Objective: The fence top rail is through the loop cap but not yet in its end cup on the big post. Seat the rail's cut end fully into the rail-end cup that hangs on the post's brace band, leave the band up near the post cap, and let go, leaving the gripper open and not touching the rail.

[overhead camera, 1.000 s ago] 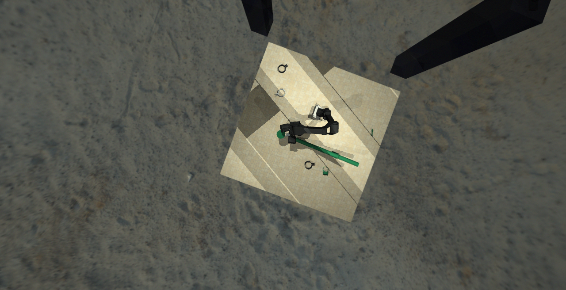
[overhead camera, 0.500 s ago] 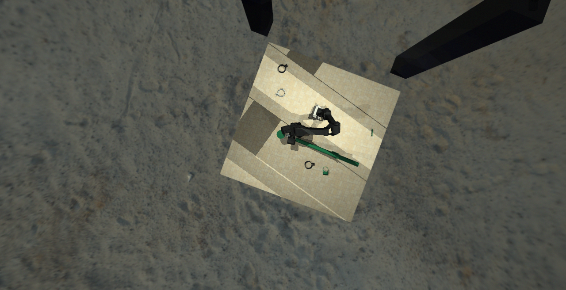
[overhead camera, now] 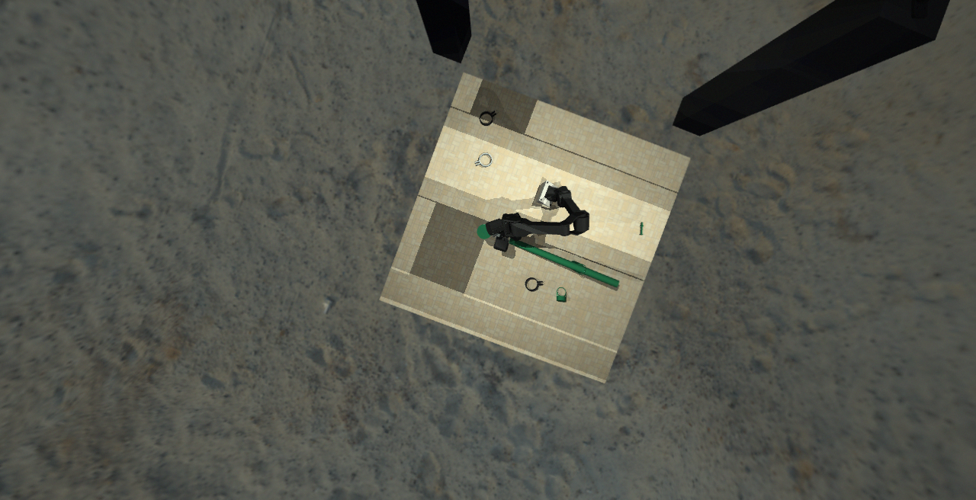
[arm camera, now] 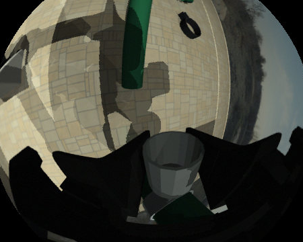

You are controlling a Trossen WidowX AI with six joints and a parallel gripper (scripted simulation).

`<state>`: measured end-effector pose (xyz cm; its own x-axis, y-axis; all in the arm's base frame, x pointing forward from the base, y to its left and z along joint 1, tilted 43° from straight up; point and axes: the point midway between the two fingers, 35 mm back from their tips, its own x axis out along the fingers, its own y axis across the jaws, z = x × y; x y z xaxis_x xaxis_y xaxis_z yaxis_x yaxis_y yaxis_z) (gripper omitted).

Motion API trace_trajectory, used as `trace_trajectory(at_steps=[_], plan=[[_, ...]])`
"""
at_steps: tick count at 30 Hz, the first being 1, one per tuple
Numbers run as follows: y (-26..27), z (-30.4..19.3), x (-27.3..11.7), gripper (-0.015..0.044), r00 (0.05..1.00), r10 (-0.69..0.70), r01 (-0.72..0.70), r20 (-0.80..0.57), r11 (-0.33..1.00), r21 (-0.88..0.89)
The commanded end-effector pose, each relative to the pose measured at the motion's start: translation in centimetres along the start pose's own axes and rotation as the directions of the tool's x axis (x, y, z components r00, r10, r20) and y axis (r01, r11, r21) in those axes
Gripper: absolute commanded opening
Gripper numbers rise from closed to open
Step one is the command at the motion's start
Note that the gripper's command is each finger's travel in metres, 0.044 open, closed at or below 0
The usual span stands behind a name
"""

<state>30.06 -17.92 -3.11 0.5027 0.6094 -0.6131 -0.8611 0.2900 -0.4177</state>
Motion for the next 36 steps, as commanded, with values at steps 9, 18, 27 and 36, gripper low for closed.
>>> trace_trajectory(at_steps=[9,18,27,36], plan=[[-0.65,0.05,0.48,0.0,0.999,0.0,0.002,-0.039,0.998,0.063],[-0.82,0.04,0.57,0.0,0.999,0.001,0.003,-0.049,0.997,0.081],[-0.55,0.06,0.42,0.0,0.999,0.0,0.002,-0.033,0.999,0.053],[-0.59,0.02,0.38,0.0,0.999,0.002,0.0,-0.042,0.998,0.062]])
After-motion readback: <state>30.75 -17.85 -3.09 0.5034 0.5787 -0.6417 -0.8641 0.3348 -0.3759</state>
